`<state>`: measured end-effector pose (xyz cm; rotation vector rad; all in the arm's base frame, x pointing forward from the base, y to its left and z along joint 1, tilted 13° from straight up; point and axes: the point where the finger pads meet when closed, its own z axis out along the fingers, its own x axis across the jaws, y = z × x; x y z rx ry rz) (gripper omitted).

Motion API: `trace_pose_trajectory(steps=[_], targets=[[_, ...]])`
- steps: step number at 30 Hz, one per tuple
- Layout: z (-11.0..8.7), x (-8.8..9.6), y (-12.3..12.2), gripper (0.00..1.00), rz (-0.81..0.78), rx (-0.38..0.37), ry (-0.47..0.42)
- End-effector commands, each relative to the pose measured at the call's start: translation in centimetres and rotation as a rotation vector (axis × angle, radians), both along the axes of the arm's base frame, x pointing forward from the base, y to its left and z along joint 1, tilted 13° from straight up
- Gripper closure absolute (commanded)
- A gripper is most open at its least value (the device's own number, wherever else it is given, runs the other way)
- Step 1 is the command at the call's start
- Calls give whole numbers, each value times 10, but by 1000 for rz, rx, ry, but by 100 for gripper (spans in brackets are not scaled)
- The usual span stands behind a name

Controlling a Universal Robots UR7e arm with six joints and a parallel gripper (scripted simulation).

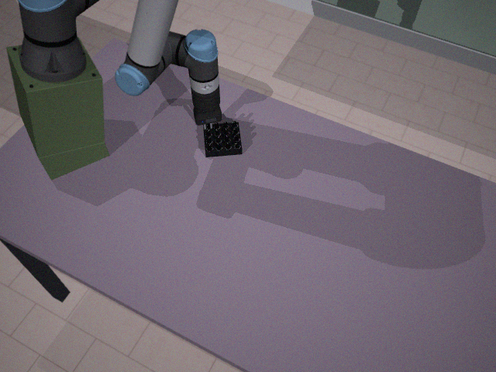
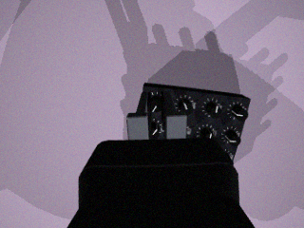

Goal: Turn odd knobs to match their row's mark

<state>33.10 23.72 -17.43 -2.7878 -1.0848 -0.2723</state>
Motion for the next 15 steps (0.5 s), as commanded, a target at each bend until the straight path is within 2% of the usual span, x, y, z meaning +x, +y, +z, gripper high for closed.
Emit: trace_pose_trajectory(steps=[1, 15], targets=[[0, 0, 0, 70, -33, 3, 5], [0, 0, 0, 70, -149, 17, 27]])
